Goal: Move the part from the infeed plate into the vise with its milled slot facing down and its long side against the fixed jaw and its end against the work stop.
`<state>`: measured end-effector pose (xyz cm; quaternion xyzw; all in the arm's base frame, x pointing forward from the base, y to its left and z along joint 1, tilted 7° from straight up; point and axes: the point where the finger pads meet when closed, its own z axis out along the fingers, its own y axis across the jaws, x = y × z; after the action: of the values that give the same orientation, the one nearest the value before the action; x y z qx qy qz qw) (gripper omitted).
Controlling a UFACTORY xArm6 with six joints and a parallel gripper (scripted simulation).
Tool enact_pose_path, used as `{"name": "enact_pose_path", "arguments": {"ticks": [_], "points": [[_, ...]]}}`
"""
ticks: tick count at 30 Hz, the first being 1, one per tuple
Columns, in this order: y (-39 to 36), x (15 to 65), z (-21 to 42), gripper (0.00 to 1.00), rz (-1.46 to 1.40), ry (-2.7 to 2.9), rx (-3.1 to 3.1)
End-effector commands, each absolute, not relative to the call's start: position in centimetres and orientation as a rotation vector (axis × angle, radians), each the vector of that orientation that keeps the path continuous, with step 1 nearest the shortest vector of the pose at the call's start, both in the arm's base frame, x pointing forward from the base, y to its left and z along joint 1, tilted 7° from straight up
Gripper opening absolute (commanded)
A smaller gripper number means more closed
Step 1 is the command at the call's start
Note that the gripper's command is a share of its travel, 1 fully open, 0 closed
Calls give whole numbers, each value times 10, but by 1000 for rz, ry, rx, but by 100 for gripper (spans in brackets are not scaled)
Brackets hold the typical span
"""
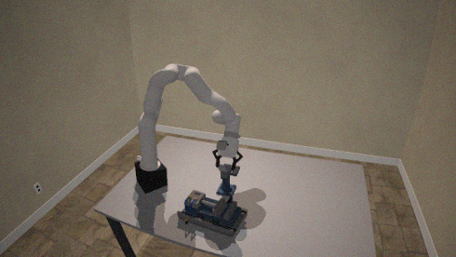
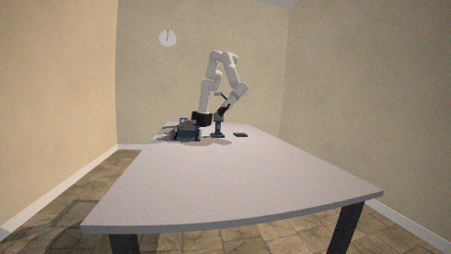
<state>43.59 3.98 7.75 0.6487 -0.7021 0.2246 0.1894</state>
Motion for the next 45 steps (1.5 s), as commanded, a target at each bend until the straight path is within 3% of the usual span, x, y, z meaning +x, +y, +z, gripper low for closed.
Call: {"name": "enact_pose_path", "arguments": {"ticks": [1, 45], "points": [[40, 437, 79, 89, 614, -1993, 1841], [36, 437, 81, 89, 275, -2221, 2082]]}}
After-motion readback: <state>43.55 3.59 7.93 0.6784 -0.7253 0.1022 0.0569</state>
